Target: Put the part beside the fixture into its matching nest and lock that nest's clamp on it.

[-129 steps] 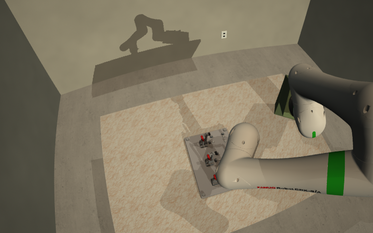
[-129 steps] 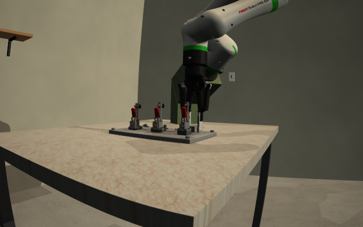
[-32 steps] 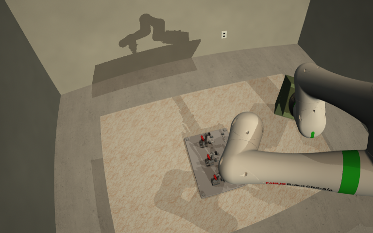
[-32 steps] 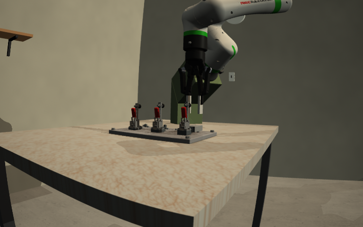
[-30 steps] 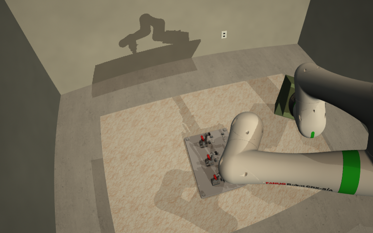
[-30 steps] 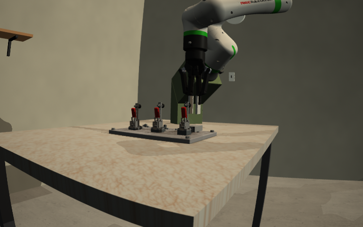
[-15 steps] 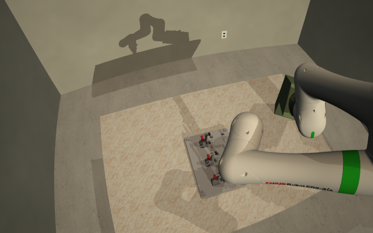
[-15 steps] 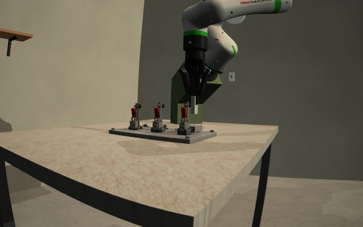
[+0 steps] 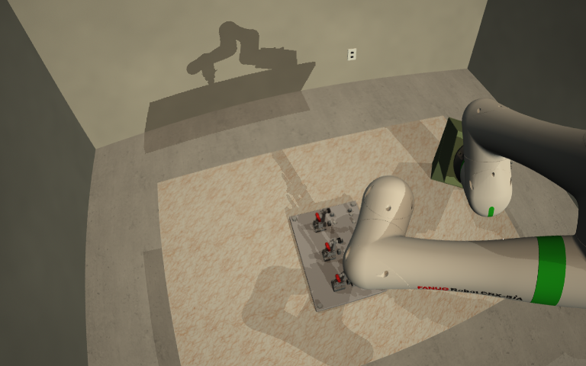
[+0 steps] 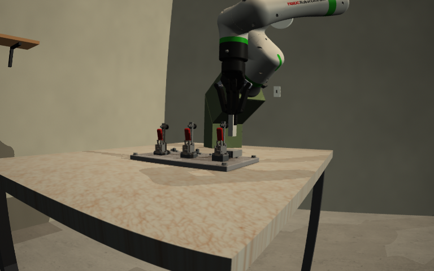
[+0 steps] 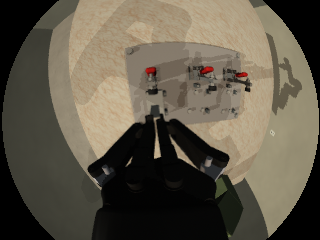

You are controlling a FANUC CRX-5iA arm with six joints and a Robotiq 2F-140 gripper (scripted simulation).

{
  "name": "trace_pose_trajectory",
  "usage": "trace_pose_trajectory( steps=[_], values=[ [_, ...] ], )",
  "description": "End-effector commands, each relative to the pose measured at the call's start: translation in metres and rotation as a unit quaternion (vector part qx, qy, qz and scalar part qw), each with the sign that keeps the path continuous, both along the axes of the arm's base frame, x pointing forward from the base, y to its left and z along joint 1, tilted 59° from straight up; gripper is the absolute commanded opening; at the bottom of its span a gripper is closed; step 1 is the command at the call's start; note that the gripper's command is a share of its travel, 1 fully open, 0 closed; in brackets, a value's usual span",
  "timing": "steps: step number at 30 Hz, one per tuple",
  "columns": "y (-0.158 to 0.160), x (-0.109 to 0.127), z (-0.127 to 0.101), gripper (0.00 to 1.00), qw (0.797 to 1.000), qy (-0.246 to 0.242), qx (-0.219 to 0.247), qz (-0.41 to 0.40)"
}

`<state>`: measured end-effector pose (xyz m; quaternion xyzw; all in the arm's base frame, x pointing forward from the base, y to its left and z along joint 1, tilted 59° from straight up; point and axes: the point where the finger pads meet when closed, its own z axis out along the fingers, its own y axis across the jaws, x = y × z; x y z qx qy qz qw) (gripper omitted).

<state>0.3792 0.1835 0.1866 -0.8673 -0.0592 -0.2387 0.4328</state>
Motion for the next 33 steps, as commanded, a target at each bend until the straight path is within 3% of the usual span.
trace_pose_trajectory(
  steps=[1, 19, 33],
  values=[
    [0.001, 0.001, -0.001, 0.0, 1.0, 0.0, 0.0, 0.0],
    [0.016, 0.008, -0.01, 0.0, 1.0, 0.0, 0.0, 0.0],
    [0.025, 0.003, 0.001, 0.0, 1.0, 0.0, 0.0, 0.0]
  ],
)
